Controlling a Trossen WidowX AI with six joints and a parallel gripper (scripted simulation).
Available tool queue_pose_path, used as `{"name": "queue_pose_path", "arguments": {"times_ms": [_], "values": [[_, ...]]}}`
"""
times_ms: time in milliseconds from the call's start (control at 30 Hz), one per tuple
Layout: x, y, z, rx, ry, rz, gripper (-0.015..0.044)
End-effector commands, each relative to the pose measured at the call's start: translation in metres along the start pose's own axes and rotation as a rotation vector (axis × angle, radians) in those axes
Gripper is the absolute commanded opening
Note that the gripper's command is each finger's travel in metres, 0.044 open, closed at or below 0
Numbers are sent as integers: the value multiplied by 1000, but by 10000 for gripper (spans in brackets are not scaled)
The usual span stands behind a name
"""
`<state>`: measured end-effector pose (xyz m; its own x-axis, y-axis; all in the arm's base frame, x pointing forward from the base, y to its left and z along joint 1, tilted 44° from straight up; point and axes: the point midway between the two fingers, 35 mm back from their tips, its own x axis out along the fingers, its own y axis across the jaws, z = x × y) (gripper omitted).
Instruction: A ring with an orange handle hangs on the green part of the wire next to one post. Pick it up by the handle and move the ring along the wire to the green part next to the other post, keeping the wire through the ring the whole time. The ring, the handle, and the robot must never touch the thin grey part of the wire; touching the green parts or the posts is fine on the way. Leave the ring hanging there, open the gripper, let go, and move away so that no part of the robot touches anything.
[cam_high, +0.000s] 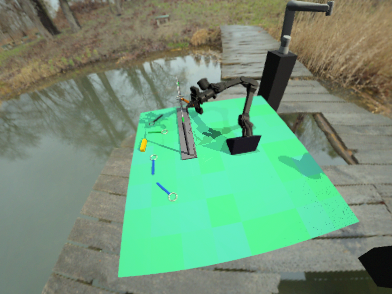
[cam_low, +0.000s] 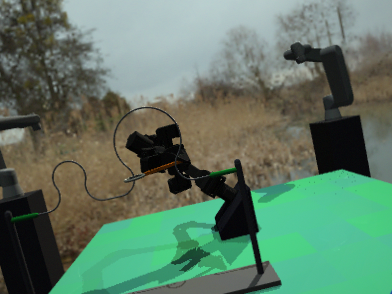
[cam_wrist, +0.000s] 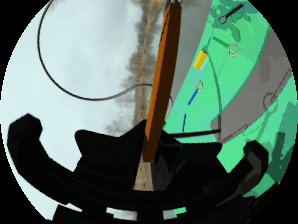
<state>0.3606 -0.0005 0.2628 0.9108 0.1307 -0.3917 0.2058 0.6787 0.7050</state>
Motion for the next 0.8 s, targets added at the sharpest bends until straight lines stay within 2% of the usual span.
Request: {"name": "queue_pose_path", "arguments": {"times_ms": [0,767], "values": [[-2,11,1,27,5,33,-150],[-6,32,3,139,19,93,-150]]}}
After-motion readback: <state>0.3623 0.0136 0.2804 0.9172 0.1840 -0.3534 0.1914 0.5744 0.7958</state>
